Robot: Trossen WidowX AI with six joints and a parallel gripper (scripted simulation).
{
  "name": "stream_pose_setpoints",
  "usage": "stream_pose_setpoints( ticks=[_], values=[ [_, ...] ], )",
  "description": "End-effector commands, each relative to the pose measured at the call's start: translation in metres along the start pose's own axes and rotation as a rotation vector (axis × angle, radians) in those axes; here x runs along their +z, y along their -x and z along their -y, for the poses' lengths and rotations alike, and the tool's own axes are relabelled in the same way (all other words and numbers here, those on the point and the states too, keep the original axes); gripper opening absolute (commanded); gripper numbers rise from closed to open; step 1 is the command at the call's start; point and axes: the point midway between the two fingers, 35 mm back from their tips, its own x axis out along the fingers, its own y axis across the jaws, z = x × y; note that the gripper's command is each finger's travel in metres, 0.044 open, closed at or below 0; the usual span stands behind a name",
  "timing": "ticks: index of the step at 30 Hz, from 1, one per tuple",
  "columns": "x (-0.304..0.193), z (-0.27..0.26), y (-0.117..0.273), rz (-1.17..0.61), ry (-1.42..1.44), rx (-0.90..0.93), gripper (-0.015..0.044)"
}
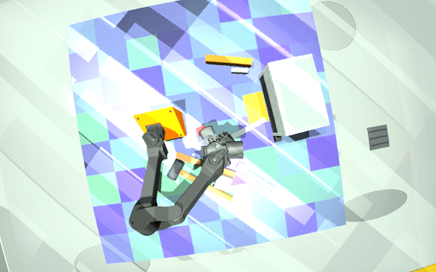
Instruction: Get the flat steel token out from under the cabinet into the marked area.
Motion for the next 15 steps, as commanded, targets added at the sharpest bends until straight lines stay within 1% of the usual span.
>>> stream_pose_setpoints(
  ticks=[1,15],
  values=[
    [0.005,0.001,0.0,0.002,-0.004,-0.002,0.0],
    [0.021,0.001,0.001,0.002,-0.005,-0.001,0.0]
  ],
)
